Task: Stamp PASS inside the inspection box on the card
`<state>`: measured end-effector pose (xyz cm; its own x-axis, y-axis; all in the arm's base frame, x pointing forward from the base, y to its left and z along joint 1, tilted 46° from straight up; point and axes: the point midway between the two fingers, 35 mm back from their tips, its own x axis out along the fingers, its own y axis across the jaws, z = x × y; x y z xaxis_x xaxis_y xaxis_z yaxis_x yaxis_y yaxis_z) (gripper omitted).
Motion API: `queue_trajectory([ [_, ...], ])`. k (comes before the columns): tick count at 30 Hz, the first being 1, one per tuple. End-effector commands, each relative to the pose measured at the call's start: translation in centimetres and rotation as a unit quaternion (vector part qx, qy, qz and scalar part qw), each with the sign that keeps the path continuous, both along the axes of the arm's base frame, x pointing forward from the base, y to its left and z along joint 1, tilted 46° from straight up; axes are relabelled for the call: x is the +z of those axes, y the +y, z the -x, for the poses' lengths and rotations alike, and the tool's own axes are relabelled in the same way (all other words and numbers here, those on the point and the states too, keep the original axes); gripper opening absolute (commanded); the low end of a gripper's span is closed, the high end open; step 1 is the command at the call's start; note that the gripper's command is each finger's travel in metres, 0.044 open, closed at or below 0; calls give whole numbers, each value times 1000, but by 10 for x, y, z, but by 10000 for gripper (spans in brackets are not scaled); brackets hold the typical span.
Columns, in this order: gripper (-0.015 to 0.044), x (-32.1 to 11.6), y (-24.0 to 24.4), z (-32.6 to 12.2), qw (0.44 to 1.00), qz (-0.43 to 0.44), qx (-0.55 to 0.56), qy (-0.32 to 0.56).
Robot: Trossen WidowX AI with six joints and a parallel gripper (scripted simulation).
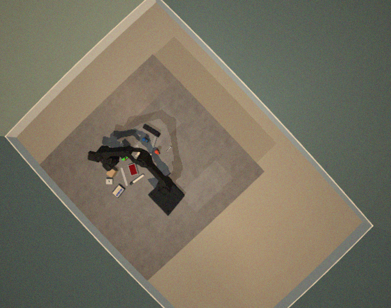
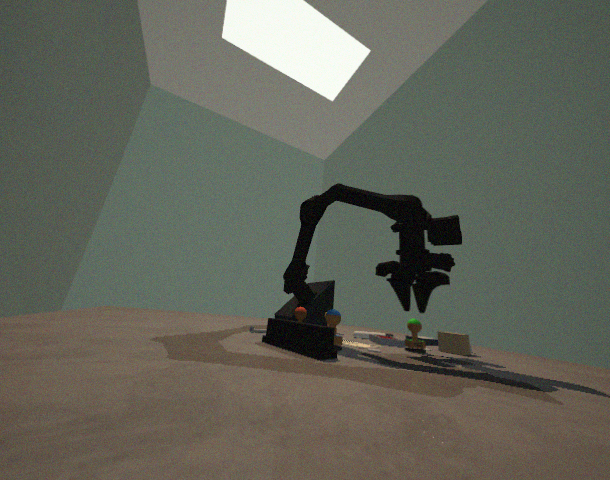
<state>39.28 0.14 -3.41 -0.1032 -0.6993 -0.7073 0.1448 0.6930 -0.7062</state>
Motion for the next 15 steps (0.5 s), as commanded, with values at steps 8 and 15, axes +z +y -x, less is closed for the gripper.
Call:
queue_trajectory([
  [8, 225, -13, -14, 2, 1000, 2, 2, 3],
  [15, 225, -21, -22, 3, 1000, 2, 2, 3],
])
